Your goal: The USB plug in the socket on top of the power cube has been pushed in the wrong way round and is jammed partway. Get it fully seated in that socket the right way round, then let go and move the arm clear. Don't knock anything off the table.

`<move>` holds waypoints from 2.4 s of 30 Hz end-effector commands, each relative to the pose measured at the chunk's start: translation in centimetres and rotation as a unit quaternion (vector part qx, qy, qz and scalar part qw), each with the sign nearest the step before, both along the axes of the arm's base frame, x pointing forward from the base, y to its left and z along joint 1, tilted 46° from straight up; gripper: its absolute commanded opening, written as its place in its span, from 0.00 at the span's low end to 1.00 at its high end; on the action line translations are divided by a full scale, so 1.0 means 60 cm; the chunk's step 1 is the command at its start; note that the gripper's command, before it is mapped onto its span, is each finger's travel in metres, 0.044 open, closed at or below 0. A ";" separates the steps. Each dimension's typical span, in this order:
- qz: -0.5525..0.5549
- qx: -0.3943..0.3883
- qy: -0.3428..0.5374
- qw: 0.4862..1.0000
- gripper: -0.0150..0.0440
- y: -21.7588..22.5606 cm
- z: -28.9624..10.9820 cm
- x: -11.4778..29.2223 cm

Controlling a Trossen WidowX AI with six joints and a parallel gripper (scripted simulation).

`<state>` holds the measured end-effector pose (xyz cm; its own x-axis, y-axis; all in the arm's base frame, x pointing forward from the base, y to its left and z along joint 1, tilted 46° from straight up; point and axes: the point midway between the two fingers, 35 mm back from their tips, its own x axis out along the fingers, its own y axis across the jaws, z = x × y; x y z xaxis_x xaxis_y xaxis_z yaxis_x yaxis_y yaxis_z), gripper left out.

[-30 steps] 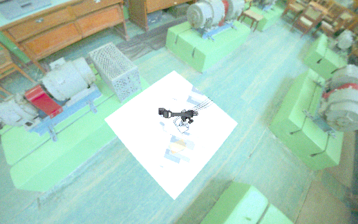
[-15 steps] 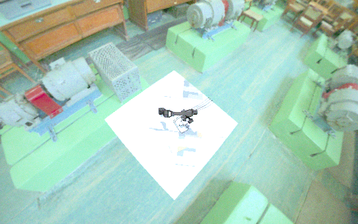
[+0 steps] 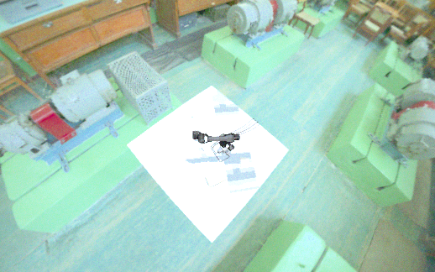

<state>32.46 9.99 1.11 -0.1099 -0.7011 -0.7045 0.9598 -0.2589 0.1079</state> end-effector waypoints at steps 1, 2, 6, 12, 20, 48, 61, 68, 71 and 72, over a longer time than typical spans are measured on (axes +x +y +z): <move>0.003 -0.002 0.000 1.000 1.00 -0.006 -0.004 -0.001; 0.003 -0.002 0.000 1.000 1.00 -0.007 -0.006 -0.001; 0.003 -0.002 0.000 1.000 1.00 -0.012 -0.010 -0.002; 0.003 -0.002 0.000 1.000 1.00 -0.016 -0.014 -0.003; 0.000 0.000 0.000 1.000 0.64 -0.013 -0.012 -0.002; 0.000 0.000 0.000 1.000 0.25 -0.013 -0.012 -0.002; 0.000 0.000 0.000 1.000 0.25 -0.003 -0.002 -0.001; 0.000 0.000 0.000 1.000 0.25 0.003 0.003 0.000; 0.000 0.000 0.000 1.000 0.25 0.005 0.006 0.000; 0.000 0.000 0.000 1.000 0.25 0.006 0.007 0.000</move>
